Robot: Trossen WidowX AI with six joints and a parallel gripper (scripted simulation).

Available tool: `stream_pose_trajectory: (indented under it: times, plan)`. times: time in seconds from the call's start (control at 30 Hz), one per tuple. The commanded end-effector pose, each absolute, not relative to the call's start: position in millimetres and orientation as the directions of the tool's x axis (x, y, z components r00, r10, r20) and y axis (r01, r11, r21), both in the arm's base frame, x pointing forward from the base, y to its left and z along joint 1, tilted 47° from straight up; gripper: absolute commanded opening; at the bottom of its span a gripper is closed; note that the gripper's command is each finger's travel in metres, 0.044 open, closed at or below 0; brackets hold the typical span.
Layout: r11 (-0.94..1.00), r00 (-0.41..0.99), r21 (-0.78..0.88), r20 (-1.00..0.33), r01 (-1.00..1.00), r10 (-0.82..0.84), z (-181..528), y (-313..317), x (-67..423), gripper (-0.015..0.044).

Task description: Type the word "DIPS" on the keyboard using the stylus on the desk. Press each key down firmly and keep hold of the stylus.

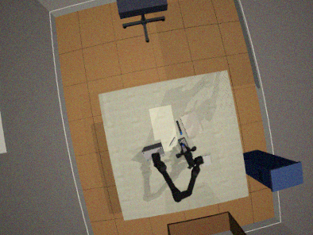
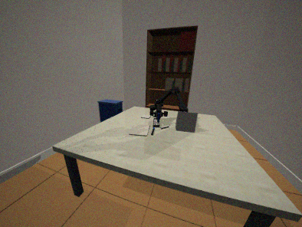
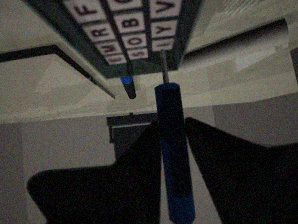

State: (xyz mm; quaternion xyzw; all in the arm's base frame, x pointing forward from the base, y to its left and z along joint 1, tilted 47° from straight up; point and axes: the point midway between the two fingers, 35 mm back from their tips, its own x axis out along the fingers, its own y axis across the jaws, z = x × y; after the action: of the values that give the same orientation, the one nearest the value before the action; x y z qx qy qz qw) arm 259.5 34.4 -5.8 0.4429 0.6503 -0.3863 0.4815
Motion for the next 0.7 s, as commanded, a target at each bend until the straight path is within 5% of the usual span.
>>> stream_pose_trajectory:
  times: [0.0, 0.67]
  plan:
    - [0.313, -0.152, -0.084, -0.968, 0.946, 0.200, -9.1, 32.9, 258.2, 0.0081]
    - [0.313, -0.152, -0.084, -0.968, 0.946, 0.200, -11.7, 30.2, 258.8, 0.0081]
